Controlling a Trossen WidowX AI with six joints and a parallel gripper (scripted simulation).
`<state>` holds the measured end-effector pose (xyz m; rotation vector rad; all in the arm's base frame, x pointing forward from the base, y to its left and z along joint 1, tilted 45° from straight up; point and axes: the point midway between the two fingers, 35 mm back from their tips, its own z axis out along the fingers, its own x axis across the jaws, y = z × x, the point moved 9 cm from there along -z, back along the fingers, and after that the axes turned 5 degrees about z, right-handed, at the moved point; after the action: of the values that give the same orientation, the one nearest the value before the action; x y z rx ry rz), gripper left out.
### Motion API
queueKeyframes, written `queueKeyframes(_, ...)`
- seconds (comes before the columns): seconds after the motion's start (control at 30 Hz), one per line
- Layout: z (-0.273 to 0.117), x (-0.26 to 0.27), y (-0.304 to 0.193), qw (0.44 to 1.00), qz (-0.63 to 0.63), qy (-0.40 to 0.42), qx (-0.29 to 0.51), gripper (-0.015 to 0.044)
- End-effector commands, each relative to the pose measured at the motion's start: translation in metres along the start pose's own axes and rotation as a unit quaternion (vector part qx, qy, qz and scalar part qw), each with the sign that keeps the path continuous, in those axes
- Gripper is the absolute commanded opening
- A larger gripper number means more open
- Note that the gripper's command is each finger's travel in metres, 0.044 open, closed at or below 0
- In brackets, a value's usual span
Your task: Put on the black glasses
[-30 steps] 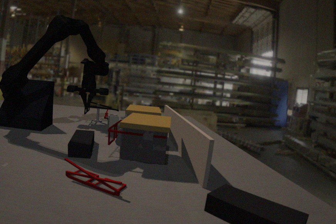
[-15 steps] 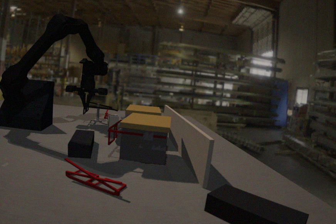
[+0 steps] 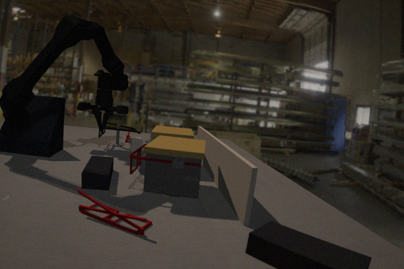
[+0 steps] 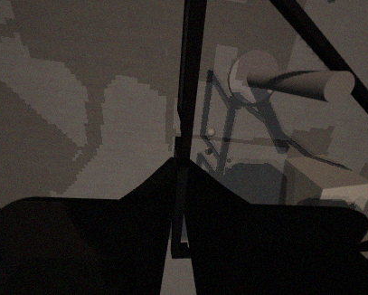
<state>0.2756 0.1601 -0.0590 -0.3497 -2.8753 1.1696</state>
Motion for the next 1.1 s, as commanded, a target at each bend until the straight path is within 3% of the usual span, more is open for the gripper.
queueKeyframes(0.0,0.0,0.001,-0.003,1.0,-0.001,-0.001,0.001,0.0)
queueKeyframes(1.07,0.0,0.008,-0.018,1.0,-0.001,-0.001,0.001,0.0)
